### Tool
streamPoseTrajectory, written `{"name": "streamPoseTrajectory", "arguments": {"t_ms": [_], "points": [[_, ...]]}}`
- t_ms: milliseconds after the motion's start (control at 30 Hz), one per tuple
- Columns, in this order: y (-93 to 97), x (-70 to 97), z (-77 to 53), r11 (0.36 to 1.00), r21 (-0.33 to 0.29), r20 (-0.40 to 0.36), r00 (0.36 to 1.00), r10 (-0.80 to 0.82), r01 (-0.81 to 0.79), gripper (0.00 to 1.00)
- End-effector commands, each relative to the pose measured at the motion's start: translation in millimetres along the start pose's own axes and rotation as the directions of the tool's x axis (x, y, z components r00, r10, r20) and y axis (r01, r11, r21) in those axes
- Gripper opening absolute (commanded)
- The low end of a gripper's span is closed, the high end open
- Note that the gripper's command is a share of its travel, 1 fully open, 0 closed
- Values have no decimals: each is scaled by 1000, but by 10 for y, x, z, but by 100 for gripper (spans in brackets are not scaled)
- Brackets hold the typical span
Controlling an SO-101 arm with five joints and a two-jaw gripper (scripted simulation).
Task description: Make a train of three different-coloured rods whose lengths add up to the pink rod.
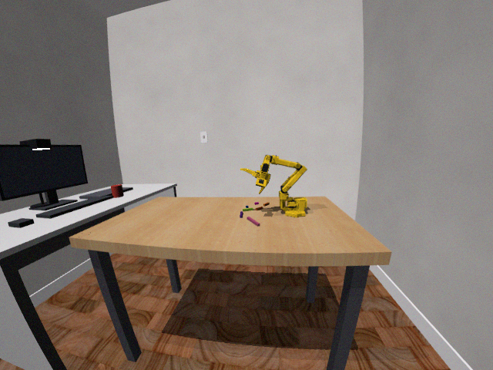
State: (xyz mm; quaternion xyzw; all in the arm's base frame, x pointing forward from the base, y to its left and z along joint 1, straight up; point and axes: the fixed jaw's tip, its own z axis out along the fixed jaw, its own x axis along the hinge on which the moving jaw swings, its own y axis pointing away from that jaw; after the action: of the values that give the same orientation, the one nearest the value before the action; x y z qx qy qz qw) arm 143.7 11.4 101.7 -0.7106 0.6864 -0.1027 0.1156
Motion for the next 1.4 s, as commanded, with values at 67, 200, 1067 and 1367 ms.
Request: {"name": "streamPoseTrajectory", "arguments": {"t_ms": [67, 200, 1067, 1367], "points": [[-60, 102, -92, 994, 90, -17, 998, 68, -67, 100], [-40, 194, -110, 986, 113, -35, 991, 129, -124, 100], [-21, 262, -125, 977, 132, -49, 983, 175, -167, 100], [-5, 261, -108, 977, 125, -49, 983, 179, -171, 100]]}}
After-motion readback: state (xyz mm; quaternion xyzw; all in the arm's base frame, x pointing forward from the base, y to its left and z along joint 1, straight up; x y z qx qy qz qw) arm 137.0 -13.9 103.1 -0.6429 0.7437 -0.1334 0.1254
